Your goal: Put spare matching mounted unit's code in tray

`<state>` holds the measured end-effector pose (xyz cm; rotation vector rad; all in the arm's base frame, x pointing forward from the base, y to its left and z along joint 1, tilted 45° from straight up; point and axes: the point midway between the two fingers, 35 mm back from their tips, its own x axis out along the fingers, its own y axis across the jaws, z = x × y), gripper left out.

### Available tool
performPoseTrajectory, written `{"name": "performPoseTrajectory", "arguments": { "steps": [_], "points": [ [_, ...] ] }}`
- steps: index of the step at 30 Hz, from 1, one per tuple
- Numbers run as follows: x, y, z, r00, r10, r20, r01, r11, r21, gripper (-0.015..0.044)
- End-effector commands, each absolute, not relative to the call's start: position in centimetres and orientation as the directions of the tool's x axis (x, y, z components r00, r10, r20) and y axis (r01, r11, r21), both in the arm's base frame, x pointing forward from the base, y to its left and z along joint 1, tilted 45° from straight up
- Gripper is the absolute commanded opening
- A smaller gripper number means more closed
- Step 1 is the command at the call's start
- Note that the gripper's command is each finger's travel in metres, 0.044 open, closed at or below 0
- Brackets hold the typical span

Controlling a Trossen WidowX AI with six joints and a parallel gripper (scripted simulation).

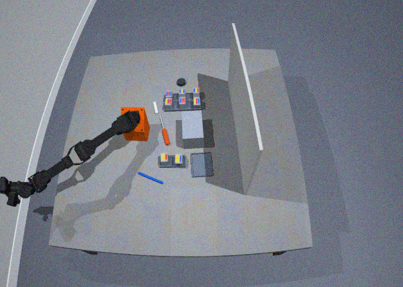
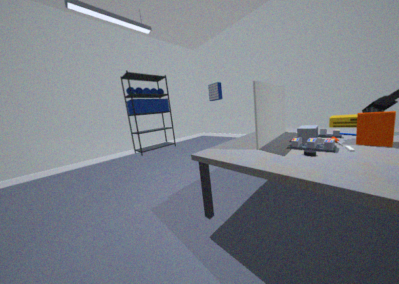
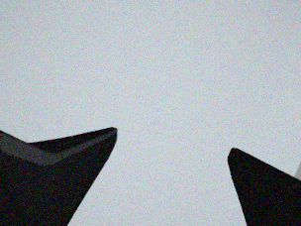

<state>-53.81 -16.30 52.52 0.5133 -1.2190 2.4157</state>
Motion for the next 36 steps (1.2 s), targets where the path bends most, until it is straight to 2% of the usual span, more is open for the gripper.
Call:
{"name": "performPoseTrajectory", "arguments": {
  "steps": [1, 2, 9, 16, 26, 36],
  "points": [
    [-53.8, -16.3, 52.5, -0.859, 0.173, 0.482, -0.490, -0.549, -0.677, 0.0426],
    [-53.8, -16.3, 52.5, -0.859, 0.173, 0.482, -0.490, -0.549, -0.677, 0.0440],
    [-53.4, -17.4, 52.5, -0.866, 0.152, 0.477, -0.473, -0.562, -0.679, 0.0440],
    [-49.5, -26.4, 52.0, -0.902, -0.025, 0.431, -0.312, -0.652, -0.691, 0.0440],
    [-39.9, -38.9, 51.0, -0.879, -0.318, 0.355, -0.026, -0.711, -0.702, 0.0440],
    [-27.0, -48.1, 49.8, -0.757, -0.595, 0.270, 0.266, -0.658, -0.705, 0.0440]
  ]
}}
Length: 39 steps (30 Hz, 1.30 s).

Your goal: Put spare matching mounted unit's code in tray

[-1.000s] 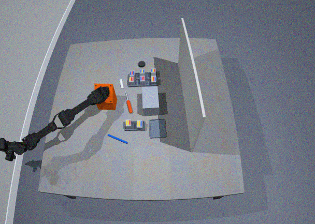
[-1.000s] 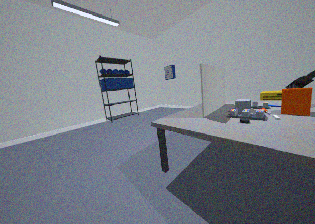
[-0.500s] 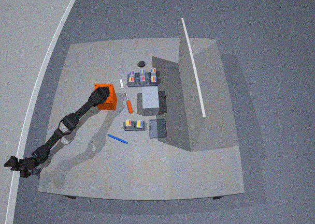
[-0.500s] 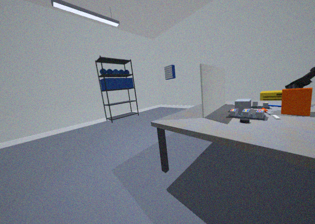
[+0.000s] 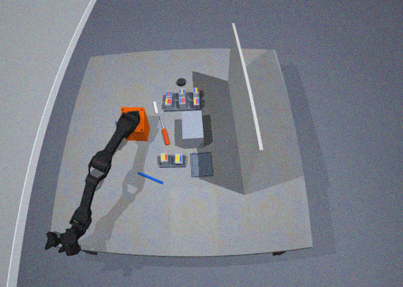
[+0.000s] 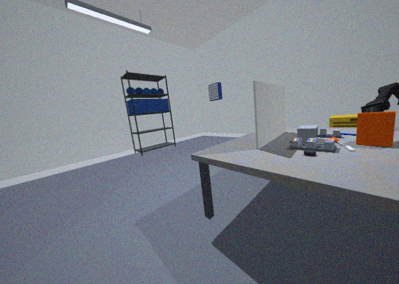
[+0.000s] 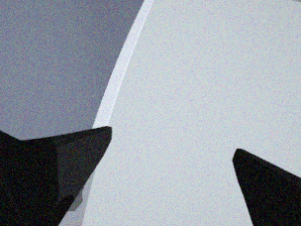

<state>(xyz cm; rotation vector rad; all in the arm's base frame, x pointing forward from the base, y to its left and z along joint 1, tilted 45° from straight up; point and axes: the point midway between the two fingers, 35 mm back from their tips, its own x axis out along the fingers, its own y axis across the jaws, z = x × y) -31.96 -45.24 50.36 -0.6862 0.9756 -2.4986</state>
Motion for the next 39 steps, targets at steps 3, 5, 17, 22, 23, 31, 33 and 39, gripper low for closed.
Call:
{"name": "performPoseTrajectory", "arguments": {
  "steps": [3, 5, 17, 22, 23, 31, 33, 39],
  "points": [
    [-22.7, -50.1, 49.4, -0.703, -0.669, 0.243, 0.347, -0.620, -0.703, 0.0440],
    [-19.7, -51.2, 49.1, -0.662, -0.715, 0.224, 0.399, -0.590, -0.702, 0.0440],
    [-1.3, -54.5, 45.6, -0.361, -0.929, 0.078, 0.657, -0.313, -0.686, 0.0440],
    [6.4, -54.2, 43.1, -0.214, -0.977, -0.008, 0.726, -0.154, -0.670, 0.0440],
    [7.9, -54.0, 42.5, -0.185, -0.982, -0.027, 0.736, -0.120, -0.666, 0.0440],
    [19.4, -51.2, 37.2, 0.029, -0.981, -0.194, 0.770, 0.146, -0.621, 0.0440],
    [22.1, -50.0, 35.8, 0.069, -0.969, -0.239, 0.770, 0.204, -0.604, 0.0440],
    [29.4, -45.4, 31.6, 0.170, -0.912, -0.373, 0.747, 0.366, -0.555, 0.0440]
  ]
}}
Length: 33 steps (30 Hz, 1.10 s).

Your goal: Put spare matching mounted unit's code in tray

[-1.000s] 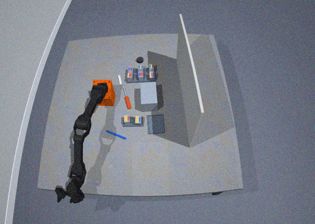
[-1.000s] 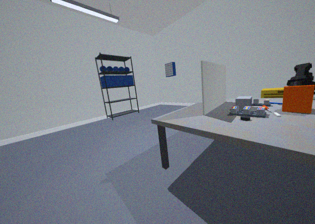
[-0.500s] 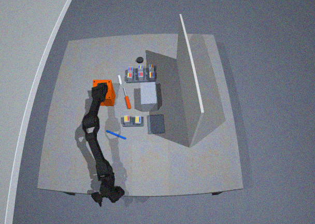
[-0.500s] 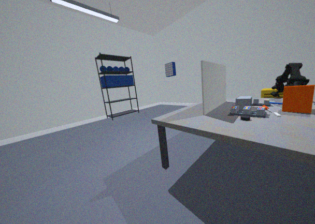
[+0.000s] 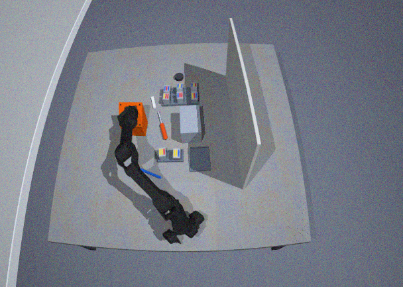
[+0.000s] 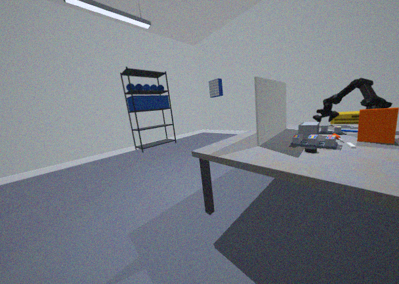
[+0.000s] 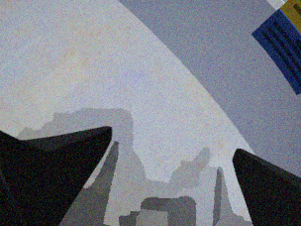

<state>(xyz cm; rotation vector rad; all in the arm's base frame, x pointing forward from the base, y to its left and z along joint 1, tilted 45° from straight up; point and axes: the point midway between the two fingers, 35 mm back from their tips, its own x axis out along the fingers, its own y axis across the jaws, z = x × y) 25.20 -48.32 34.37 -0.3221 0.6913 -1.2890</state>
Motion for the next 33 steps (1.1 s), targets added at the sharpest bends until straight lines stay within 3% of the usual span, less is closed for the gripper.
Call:
{"name": "performPoseTrajectory", "arguments": {
  "steps": [1, 17, 27, 33],
  "points": [
    [30.5, -44.5, 30.9, 0.184, -0.900, -0.394, 0.740, 0.391, -0.547, 0.0440],
    [42.1, -25.2, 19.0, 0.255, -0.643, -0.722, 0.606, 0.688, -0.399, 0.0440],
    [42.2, -11.0, 12.6, 0.129, -0.548, -0.826, 0.416, 0.786, -0.456, 0.0440],
    [40.9, -7.6, 10.2, 0.039, -0.569, -0.821, 0.312, 0.788, -0.531, 0.0440]
  ]
}}
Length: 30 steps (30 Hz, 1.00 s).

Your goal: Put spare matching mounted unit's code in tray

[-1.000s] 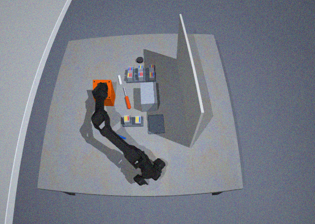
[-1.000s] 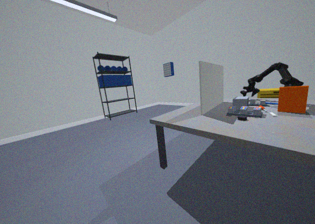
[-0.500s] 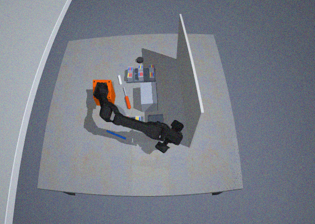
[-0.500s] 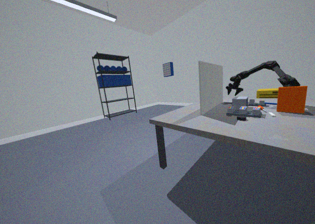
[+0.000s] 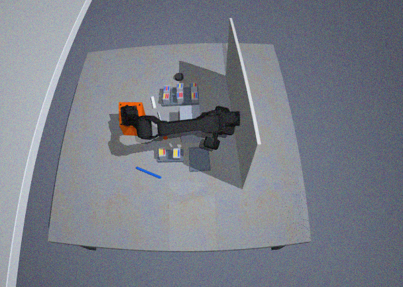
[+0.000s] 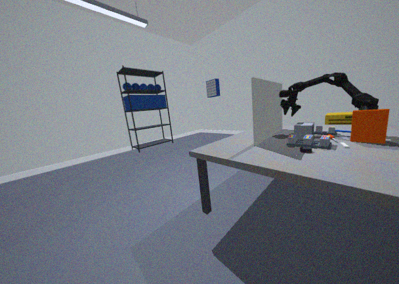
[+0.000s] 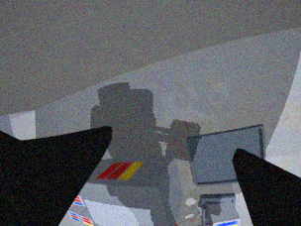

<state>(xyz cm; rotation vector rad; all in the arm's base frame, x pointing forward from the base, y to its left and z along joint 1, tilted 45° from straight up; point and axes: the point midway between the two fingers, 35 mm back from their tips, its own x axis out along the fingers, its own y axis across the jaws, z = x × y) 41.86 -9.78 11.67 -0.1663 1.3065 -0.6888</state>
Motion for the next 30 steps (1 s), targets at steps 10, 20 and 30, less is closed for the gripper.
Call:
{"name": "performPoseTrajectory", "arguments": {
  "steps": [10, 20, 30],
  "points": [
    [38.2, 3.0, 5.8, -0.061, -0.696, -0.716, -0.024, 0.718, -0.696, 0.0440],
    [38.2, 3.1, 5.7, -0.062, -0.699, -0.712, -0.030, 0.715, -0.699, 0.0440],
    [38.1, 3.4, 5.5, -0.061, -0.698, -0.713, -0.044, 0.716, -0.697, 0.0440]
  ]
}}
